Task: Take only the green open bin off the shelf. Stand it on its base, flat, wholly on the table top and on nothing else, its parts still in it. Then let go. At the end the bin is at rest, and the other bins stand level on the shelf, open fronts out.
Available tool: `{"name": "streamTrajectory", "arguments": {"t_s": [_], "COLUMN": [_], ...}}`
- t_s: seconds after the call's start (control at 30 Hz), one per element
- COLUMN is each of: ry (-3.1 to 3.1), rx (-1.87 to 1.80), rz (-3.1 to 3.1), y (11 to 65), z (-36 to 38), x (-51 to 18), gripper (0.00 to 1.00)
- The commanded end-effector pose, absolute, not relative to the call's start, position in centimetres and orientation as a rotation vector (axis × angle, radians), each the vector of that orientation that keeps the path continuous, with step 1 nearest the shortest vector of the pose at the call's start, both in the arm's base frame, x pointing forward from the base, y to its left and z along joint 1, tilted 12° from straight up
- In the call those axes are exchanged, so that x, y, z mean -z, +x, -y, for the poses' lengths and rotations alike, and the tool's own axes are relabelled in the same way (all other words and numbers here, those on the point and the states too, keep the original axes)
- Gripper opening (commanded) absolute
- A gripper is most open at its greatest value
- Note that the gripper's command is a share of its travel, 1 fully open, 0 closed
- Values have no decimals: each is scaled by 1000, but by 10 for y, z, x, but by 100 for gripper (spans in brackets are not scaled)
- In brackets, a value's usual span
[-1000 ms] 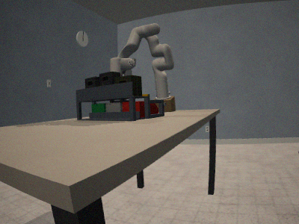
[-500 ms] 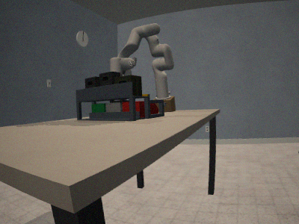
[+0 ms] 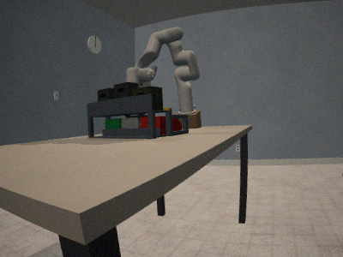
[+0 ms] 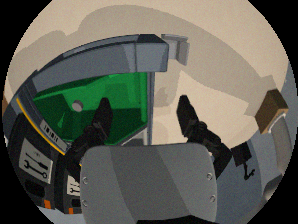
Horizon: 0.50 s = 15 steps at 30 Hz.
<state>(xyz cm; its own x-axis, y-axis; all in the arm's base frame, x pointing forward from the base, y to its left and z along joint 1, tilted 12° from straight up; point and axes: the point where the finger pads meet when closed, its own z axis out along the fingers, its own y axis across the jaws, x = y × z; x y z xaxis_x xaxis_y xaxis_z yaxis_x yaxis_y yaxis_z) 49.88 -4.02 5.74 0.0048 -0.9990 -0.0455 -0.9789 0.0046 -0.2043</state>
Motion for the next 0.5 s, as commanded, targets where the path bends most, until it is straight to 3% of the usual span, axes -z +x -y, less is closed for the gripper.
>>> {"name": "streamTrajectory", "arguments": {"t_s": [0.0, 0.47], "ry": [-2090, -2090], "rx": [174, 174], "rz": [-2089, -2089], "y": [501, 503], "z": [40, 40], "x": [-59, -49], "gripper": [100, 100]}}
